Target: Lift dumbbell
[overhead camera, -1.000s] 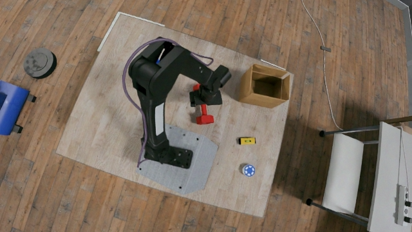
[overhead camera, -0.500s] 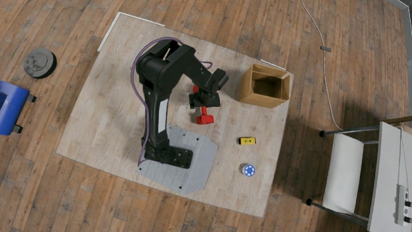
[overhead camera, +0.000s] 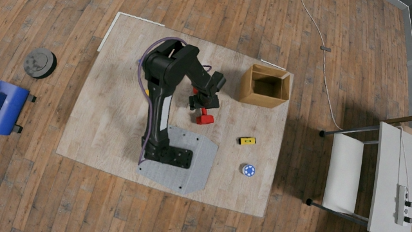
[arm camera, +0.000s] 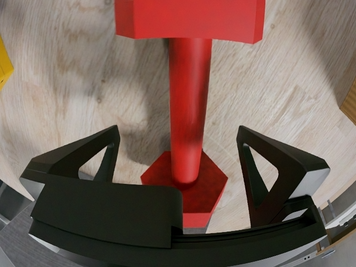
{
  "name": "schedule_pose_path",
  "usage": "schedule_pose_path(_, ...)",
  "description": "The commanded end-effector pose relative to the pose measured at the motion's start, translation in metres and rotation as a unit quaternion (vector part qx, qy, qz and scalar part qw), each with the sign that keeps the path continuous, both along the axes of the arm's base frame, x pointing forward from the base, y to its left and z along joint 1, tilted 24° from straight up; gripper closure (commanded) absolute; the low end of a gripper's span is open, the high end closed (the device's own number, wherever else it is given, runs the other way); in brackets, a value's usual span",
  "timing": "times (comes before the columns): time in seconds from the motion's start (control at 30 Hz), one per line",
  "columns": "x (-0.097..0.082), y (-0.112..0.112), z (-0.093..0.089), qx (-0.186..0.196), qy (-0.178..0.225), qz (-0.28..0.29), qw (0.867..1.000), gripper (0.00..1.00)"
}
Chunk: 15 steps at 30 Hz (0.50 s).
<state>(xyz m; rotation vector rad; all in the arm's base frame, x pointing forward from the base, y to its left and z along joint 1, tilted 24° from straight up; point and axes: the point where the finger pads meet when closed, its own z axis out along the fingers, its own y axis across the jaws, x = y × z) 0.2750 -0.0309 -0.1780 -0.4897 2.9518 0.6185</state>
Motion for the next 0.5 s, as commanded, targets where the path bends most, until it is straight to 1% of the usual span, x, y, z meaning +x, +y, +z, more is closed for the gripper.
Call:
schedule_pose_path(0.0,0.0217,-0.0048,-0.0017,-0.004,-0.03,-0.01,0.999,0.0)
schedule_pose_path(0.17,0.0226,-0.0056,-0.0035,-0.005,-0.031,-0.013,0.999,0.0)
schedule_pose_path(0.2,0.028,-0.0101,0.0012,-0.008,-0.041,-0.017,0.999,0.0)
schedule_pose_path(0.27,0.022,-0.0057,-0.0058,-0.005,-0.03,-0.015,0.999,0.0)
schedule_pose_path(0.4,0.0219,-0.0039,-0.007,-0.004,-0.03,-0.013,0.999,0.0)
schedule_pose_path(0.47,0.0276,-0.0065,-0.0016,-0.008,-0.039,-0.013,0.999,0.0)
